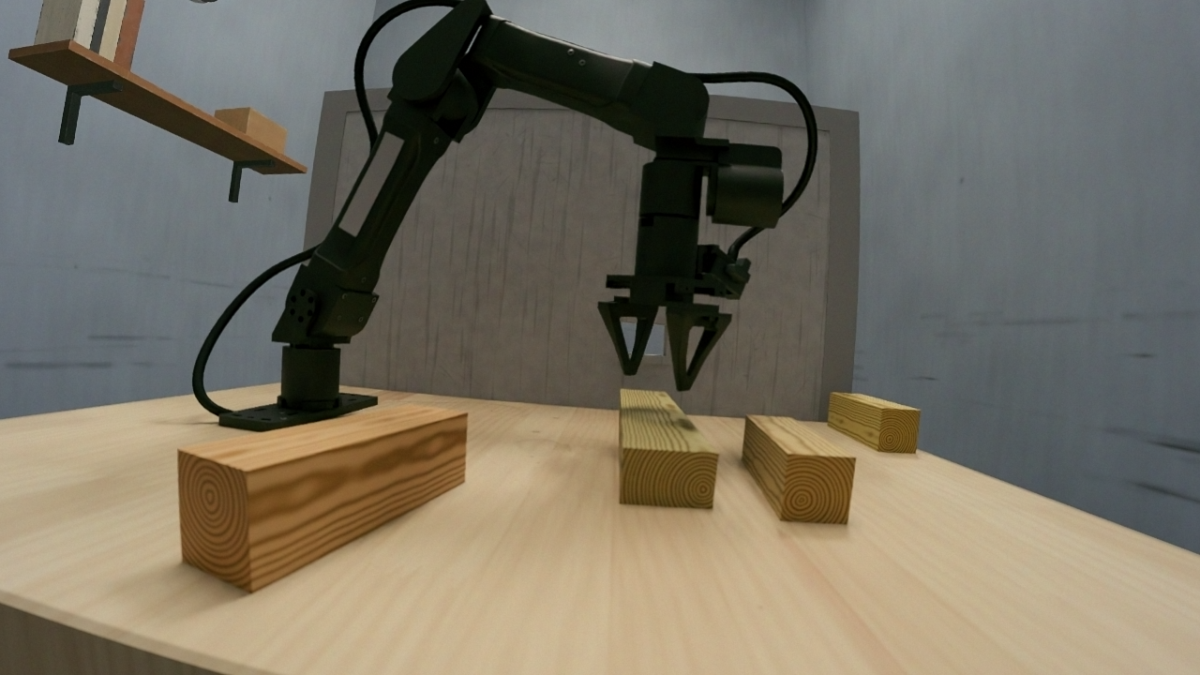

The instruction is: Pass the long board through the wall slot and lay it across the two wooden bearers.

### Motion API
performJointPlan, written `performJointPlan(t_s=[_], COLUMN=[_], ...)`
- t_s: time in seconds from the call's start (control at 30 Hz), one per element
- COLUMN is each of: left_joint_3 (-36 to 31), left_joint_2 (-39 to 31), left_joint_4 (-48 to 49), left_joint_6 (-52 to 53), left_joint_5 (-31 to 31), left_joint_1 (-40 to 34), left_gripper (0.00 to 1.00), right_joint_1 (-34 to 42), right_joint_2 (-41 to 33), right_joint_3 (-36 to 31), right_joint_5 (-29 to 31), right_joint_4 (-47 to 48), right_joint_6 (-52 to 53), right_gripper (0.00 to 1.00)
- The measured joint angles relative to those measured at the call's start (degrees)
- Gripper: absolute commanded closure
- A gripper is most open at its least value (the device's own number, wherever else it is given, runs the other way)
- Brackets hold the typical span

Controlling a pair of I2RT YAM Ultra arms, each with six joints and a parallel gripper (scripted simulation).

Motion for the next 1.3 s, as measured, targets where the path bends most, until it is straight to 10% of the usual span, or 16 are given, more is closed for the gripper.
performJointPlan(t_s=[1.3], left_joint_3=[0.0], left_joint_2=[0.0], left_joint_4=[0.0], left_joint_6=[0.0], left_joint_5=[0.0], left_joint_1=[0.0], left_gripper=[0.0], right_joint_1=[-10.19], right_joint_2=[5.31], right_joint_3=[4.28], right_joint_5=[-11.21], right_joint_4=[-3.19], right_joint_6=[93.88], right_gripper=[0.22])
